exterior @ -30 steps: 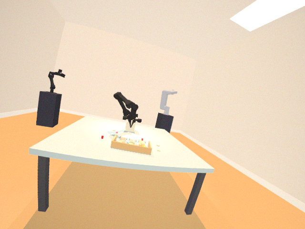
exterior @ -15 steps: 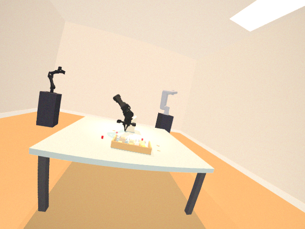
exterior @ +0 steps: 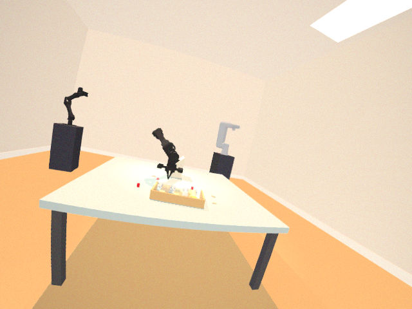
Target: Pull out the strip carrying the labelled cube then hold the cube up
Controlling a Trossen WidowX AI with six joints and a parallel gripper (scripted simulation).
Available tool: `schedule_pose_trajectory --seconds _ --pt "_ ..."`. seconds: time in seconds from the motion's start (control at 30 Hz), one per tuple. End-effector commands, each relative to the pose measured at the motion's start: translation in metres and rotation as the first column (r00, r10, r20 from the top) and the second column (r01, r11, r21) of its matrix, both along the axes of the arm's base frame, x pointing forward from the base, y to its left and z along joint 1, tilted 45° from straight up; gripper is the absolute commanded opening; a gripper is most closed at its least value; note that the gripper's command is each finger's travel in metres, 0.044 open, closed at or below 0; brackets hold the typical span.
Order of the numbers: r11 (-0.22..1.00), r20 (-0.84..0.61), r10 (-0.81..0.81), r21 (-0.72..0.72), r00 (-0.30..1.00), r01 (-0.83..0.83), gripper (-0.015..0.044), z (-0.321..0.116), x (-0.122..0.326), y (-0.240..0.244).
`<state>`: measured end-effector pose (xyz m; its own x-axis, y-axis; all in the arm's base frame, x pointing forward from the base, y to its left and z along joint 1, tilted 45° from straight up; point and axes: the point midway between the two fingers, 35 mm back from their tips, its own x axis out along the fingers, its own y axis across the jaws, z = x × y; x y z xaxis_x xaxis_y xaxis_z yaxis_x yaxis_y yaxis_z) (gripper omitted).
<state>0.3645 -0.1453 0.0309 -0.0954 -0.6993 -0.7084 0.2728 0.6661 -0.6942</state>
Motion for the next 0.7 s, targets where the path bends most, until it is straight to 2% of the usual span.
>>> schedule_pose_trajectory --seconds 0.0,0.67 --pt "1.000 -0.009 -0.003 0.006 1.000 0.003 0.0000 -0.007 -0.003 -0.006" --pt "1.000 -0.010 -0.003 0.004 1.000 0.003 0.0000 -0.030 -0.008 -0.030"
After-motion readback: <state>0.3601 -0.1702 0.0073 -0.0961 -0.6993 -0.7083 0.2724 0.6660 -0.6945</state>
